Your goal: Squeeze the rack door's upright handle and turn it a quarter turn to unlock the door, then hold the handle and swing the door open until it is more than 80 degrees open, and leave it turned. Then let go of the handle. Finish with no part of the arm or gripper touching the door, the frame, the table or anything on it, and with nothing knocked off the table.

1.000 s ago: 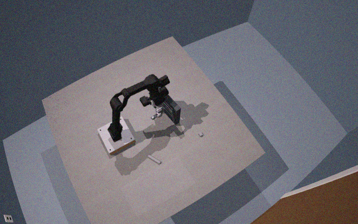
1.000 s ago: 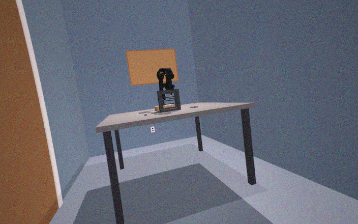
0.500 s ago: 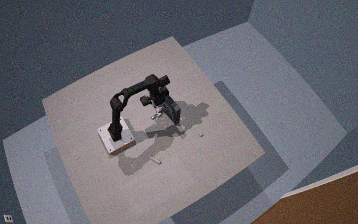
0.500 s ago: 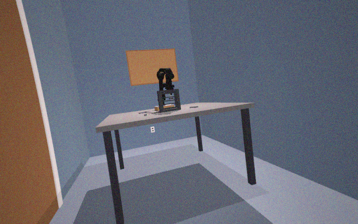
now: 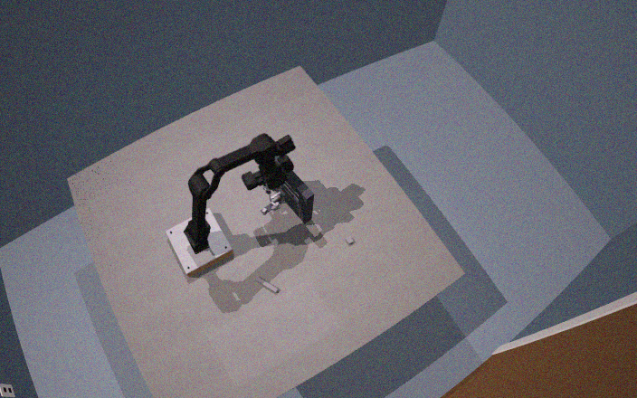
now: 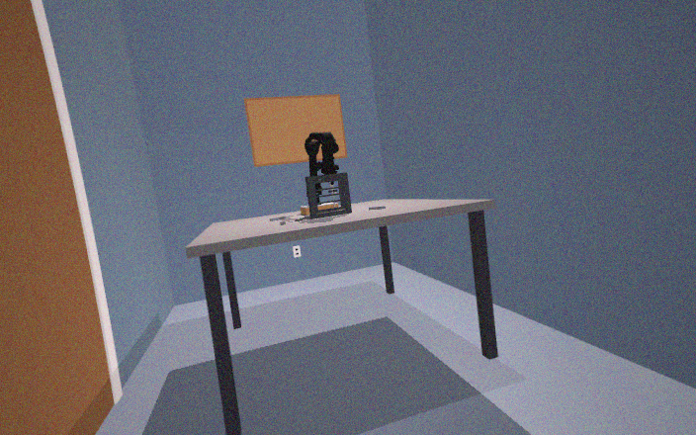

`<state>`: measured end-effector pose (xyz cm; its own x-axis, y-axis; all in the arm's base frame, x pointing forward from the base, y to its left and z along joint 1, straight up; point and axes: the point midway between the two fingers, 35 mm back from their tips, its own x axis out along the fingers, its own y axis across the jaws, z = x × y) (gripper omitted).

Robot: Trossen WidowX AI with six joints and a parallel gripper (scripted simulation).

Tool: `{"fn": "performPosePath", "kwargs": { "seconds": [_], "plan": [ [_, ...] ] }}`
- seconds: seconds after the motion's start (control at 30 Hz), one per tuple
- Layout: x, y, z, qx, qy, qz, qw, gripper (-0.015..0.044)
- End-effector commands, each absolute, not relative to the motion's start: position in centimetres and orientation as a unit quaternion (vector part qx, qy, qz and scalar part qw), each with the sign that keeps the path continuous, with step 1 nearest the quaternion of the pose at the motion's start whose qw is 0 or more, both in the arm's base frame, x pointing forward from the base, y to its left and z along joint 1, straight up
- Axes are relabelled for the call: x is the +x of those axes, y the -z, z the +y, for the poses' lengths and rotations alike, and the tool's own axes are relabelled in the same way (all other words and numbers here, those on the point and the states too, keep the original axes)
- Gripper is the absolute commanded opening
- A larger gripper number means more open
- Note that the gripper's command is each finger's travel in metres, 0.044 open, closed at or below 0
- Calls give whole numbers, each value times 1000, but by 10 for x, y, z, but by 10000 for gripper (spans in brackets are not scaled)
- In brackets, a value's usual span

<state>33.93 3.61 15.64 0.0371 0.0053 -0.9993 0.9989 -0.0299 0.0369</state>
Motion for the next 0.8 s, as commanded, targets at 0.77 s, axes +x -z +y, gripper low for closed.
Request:
{"fn": "performPosePath", "kwargs": {
  "seconds": [0.77],
  "plan": [
    [338, -156, 35, 506, 486, 496, 512, 12]
  ]
}}
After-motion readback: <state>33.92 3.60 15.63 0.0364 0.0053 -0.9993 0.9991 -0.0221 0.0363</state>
